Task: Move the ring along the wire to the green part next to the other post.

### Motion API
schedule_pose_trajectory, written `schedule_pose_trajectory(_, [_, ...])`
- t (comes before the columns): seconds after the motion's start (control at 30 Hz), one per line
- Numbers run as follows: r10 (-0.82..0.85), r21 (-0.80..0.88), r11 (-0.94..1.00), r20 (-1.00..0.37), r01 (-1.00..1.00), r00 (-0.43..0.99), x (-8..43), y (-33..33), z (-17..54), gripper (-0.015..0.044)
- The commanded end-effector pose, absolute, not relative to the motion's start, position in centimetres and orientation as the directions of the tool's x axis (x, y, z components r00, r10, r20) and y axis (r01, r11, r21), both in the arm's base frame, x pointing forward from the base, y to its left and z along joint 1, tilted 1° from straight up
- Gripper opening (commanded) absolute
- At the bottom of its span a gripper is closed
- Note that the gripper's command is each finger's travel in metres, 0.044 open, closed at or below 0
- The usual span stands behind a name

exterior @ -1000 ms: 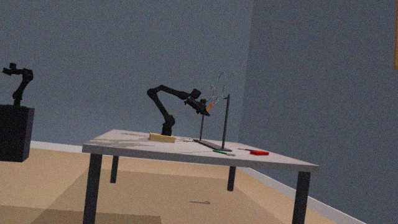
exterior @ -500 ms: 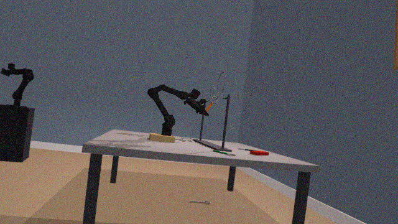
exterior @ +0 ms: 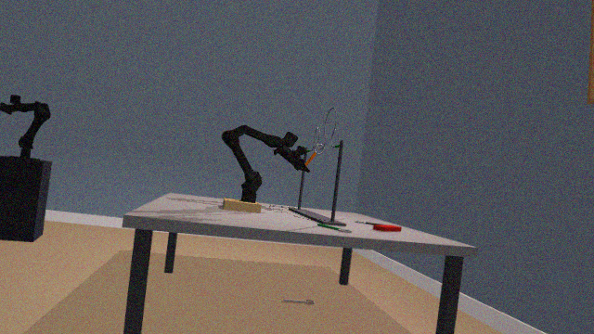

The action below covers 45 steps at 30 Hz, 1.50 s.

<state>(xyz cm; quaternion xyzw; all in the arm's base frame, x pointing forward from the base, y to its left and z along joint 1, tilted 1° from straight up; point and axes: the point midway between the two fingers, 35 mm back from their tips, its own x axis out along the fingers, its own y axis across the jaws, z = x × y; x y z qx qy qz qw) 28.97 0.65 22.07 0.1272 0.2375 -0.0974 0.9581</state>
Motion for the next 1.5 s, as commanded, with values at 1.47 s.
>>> schedule_pose_trajectory(1.47, [0.330,0.972,0.208,-0.177,0.112,0.927,30.3,11.9,34.3,-0.0150])
